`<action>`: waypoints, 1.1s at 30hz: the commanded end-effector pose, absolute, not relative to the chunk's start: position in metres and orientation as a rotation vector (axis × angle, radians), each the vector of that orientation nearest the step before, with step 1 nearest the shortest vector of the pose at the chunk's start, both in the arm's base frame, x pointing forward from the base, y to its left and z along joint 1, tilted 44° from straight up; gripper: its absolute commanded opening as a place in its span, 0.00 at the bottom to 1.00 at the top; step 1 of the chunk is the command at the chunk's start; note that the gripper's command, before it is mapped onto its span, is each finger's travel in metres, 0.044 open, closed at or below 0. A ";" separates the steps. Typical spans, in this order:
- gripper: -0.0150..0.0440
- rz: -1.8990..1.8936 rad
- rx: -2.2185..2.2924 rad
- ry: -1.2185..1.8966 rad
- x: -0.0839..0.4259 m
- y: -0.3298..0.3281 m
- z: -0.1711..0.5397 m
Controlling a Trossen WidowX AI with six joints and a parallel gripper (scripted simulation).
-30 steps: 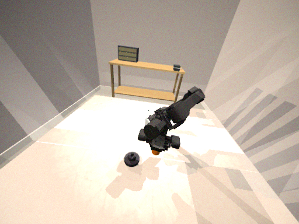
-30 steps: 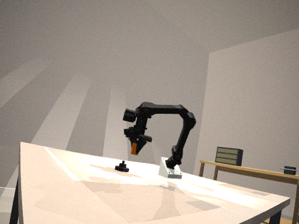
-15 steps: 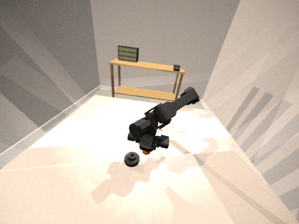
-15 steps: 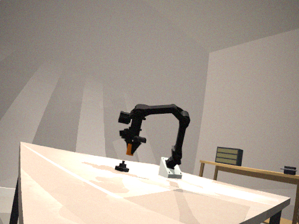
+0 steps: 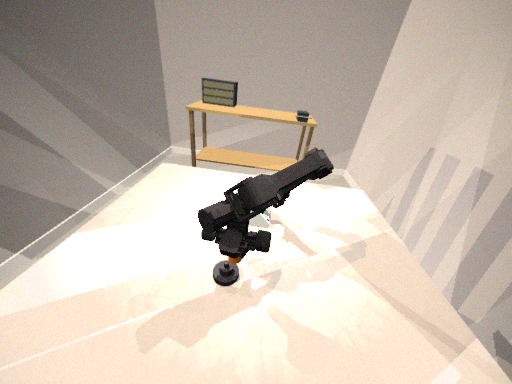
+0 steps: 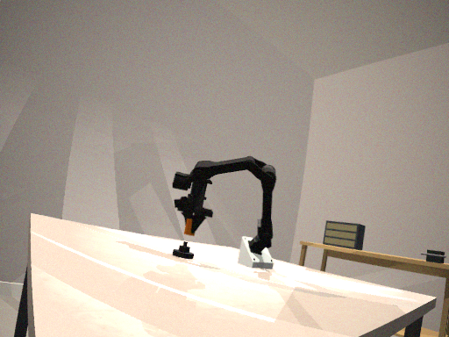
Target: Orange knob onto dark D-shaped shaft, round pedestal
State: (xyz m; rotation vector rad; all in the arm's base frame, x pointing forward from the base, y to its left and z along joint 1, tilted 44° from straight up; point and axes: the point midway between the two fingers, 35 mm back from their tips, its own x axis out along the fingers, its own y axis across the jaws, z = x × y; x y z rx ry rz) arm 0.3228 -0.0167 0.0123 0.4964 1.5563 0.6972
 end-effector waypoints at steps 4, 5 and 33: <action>0.25 0.701 0.494 1.551 0.320 -0.030 -0.006; 0.25 0.702 0.495 1.551 0.319 -0.031 -0.008; 0.25 0.708 0.492 1.548 0.319 -0.016 -0.025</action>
